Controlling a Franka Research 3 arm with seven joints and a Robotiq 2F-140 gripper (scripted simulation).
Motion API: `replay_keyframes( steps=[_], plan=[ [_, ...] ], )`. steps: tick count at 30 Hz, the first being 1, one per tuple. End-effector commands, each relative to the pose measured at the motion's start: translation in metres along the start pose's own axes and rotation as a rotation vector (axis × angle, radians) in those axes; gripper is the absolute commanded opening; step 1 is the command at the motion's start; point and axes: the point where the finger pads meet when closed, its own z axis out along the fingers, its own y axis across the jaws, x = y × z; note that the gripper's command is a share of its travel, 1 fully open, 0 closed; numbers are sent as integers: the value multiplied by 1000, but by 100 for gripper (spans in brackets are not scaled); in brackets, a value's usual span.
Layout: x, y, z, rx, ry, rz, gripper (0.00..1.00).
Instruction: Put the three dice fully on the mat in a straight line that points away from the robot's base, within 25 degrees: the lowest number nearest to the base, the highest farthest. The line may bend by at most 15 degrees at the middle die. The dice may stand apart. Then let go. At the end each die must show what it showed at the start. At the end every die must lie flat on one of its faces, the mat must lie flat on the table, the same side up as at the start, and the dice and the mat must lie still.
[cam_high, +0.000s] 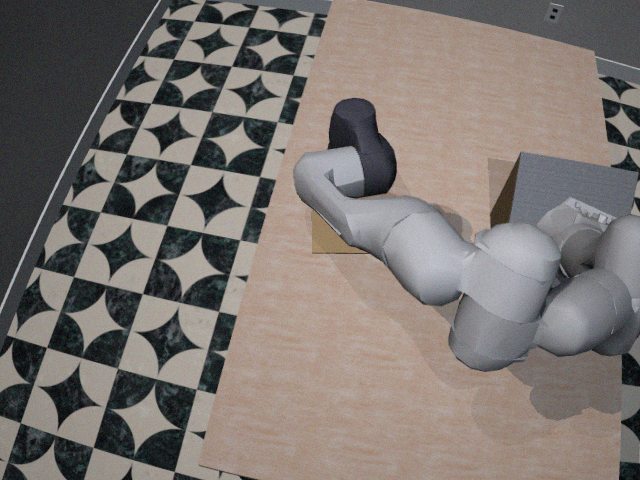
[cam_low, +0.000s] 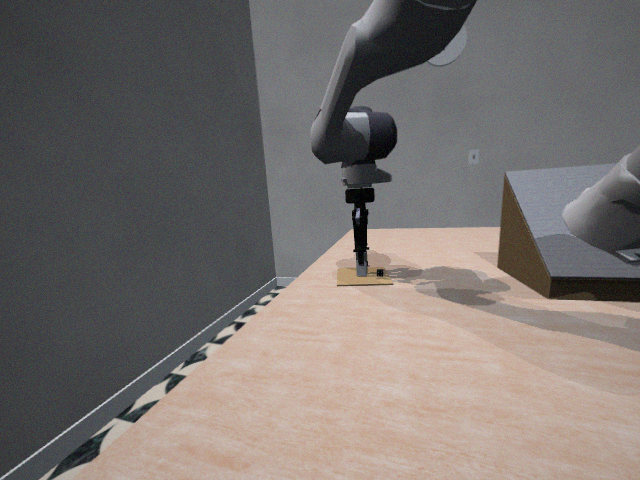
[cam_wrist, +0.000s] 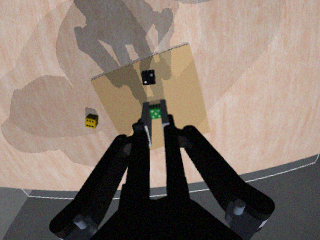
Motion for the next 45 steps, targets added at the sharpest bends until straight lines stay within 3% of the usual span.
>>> replay_keyframes(
  steps=[1,13,28,45],
  plan=[
    [-1,0,0,1,-2,-6,9],
    [-1,0,0,1,-2,-6,19],
    [-1,0,-2,1,-2,-7,19],
    [-1,0,-68,1,-2,-7,19]
  ],
)
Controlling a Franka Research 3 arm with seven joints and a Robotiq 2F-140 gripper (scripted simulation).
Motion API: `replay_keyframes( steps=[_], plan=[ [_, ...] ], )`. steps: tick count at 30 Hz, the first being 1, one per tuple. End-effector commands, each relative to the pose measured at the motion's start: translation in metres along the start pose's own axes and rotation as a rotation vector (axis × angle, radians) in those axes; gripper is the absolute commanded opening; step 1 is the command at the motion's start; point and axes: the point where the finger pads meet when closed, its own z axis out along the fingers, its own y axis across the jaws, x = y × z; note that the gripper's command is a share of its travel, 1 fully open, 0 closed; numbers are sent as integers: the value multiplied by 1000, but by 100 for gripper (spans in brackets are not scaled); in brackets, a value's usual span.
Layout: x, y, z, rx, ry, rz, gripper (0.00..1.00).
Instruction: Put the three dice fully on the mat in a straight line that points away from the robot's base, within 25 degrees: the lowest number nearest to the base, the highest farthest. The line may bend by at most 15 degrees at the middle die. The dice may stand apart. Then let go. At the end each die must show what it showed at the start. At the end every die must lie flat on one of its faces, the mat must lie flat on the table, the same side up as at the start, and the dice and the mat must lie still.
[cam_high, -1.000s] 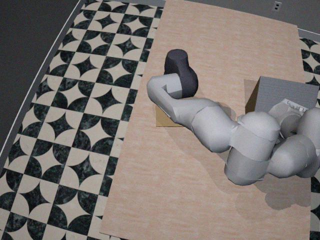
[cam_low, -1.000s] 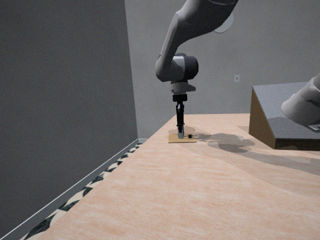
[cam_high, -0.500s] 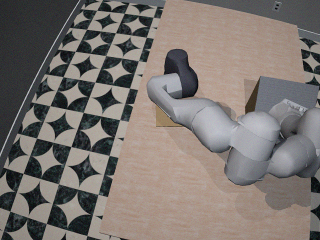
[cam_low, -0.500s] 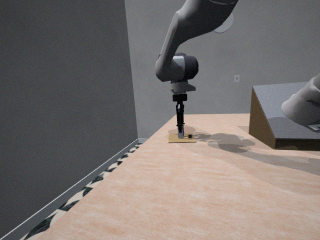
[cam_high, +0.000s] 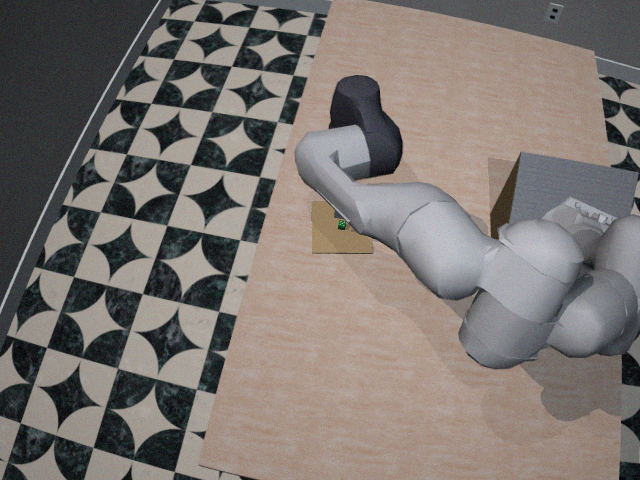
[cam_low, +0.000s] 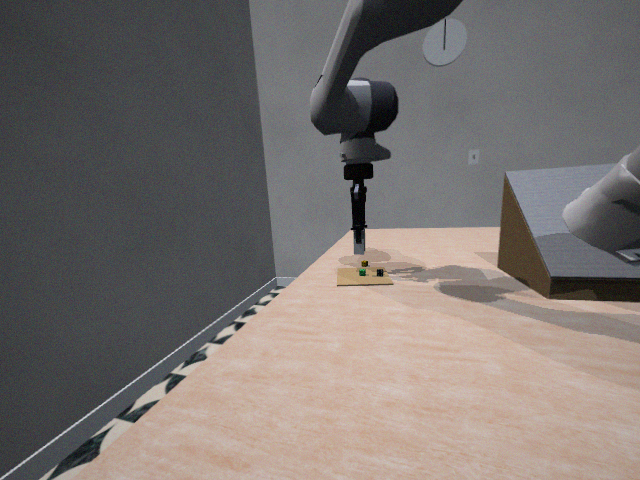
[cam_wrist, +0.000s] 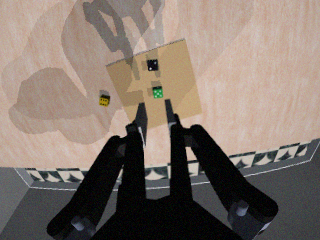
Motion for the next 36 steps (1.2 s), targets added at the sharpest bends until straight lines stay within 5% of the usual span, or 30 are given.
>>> replay_keyframes(
  steps=[1,10,11,33,36],
  plan=[
    [4,3,-13,-11,13,13,19],
    [4,3,-29,-11,13,13,19],
    [4,3,-29,-11,13,13,100],
    [4,3,-29,-11,13,11,100],
    [3,-6,-28,-9,14,-91,100]
  ],
)
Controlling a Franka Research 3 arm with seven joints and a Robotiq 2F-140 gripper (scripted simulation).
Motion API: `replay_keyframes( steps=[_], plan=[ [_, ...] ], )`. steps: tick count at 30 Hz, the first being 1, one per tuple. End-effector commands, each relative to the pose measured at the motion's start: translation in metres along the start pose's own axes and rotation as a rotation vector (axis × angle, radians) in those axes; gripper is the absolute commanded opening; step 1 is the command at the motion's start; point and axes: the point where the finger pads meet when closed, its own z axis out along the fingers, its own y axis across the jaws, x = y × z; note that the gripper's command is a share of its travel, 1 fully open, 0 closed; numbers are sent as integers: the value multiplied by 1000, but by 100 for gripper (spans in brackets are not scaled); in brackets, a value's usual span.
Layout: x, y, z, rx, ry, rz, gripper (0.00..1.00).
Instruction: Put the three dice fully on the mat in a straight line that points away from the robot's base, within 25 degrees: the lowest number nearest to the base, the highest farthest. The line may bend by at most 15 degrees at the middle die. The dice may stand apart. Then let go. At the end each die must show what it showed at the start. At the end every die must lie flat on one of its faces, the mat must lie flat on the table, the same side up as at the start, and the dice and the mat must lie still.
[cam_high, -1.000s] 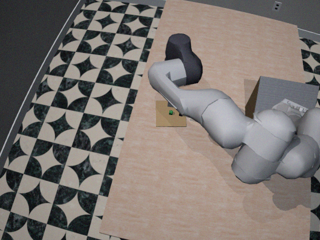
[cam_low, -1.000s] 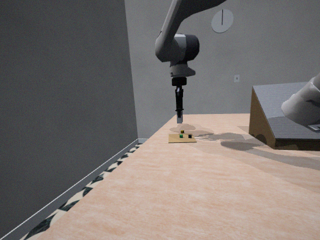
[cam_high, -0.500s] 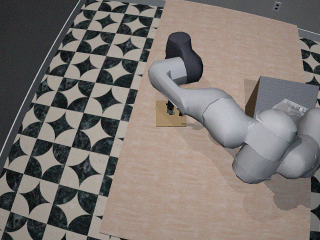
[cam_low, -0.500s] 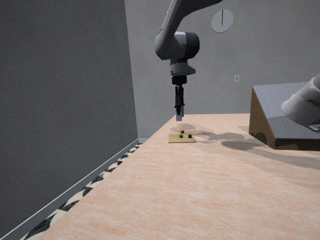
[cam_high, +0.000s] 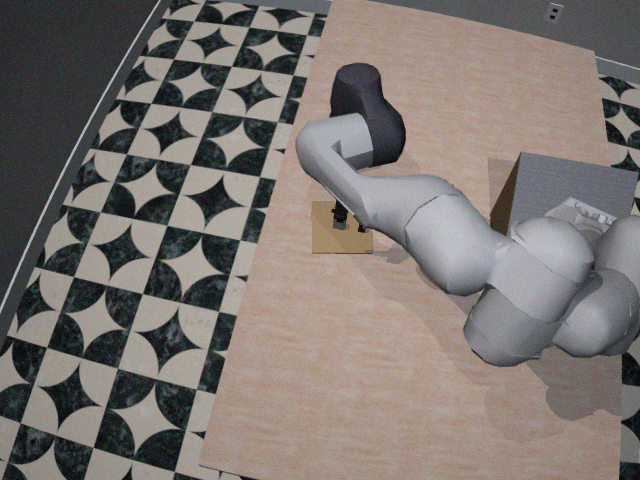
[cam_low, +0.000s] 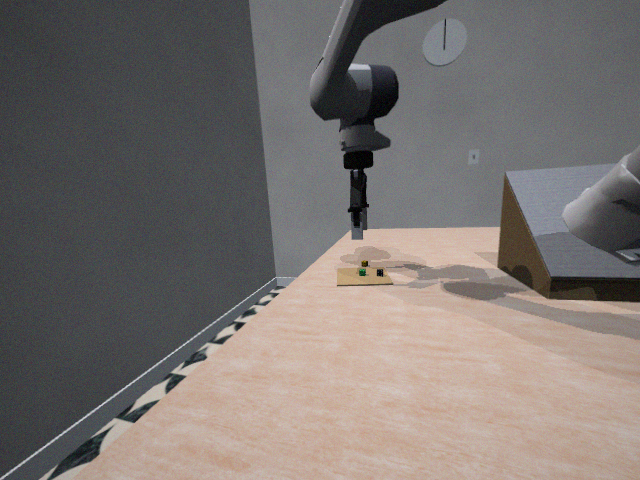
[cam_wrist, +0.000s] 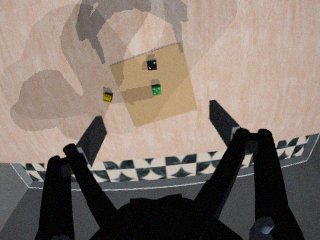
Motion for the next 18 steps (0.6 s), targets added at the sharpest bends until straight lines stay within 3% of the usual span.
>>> replay_keyframes(
  steps=[1,18],
  plan=[
    [1,-14,2,2,3,-163,100],
    [0,-37,6,4,6,-431,100]
  ],
)
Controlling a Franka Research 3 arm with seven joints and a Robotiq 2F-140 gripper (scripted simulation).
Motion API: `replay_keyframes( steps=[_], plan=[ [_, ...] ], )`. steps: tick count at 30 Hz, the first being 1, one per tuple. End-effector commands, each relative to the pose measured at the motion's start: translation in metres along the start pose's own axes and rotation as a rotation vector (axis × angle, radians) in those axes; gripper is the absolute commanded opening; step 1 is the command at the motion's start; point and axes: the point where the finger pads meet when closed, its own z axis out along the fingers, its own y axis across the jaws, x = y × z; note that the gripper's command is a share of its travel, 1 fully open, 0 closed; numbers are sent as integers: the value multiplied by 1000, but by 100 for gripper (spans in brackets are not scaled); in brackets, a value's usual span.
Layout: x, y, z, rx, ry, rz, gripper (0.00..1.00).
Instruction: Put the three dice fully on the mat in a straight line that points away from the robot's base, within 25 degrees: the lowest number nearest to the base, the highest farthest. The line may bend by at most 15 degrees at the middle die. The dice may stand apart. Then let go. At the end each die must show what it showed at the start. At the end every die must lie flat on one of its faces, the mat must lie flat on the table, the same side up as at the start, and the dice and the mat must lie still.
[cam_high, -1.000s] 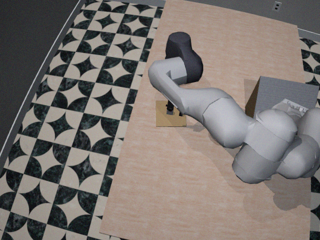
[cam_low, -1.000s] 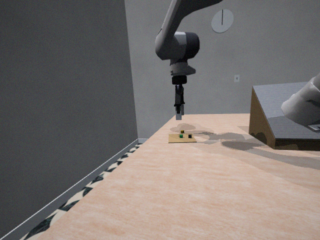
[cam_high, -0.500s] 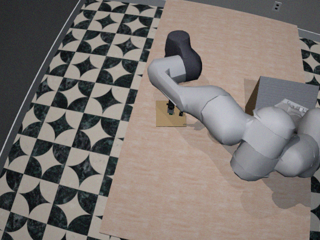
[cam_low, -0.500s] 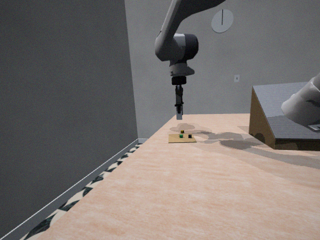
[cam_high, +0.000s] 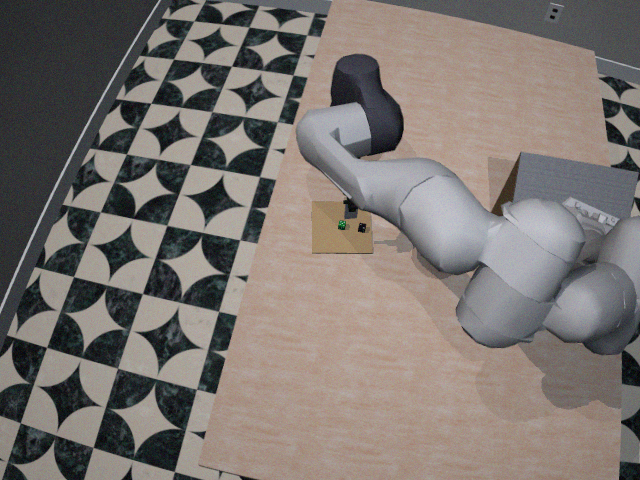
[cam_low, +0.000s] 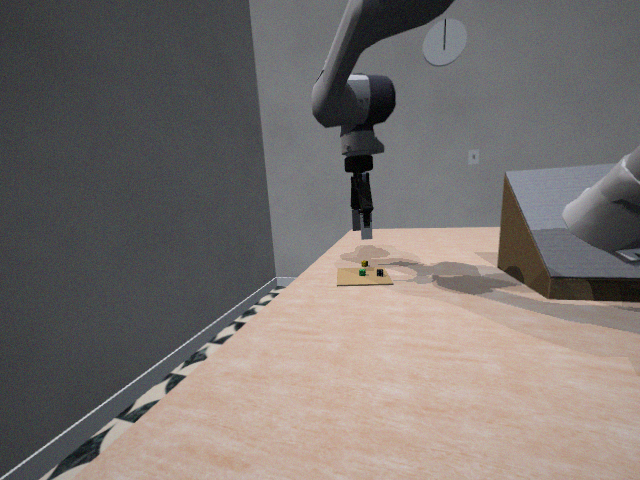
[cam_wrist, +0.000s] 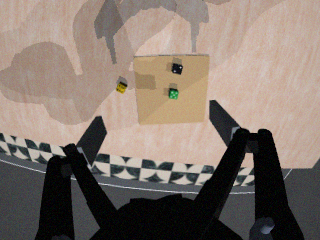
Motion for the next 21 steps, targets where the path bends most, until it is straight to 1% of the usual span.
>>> replay_keyframes(
  steps=[1,10,12,13,21],
  plan=[
    [2,-7,0,4,-6,-174,100],
    [5,-19,3,4,-5,-315,100],
    [5,-19,3,4,-5,-315,100],
    [6,-22,4,4,-5,-357,100],
    [9,-32,6,4,-6,-483,100]
  ],
)
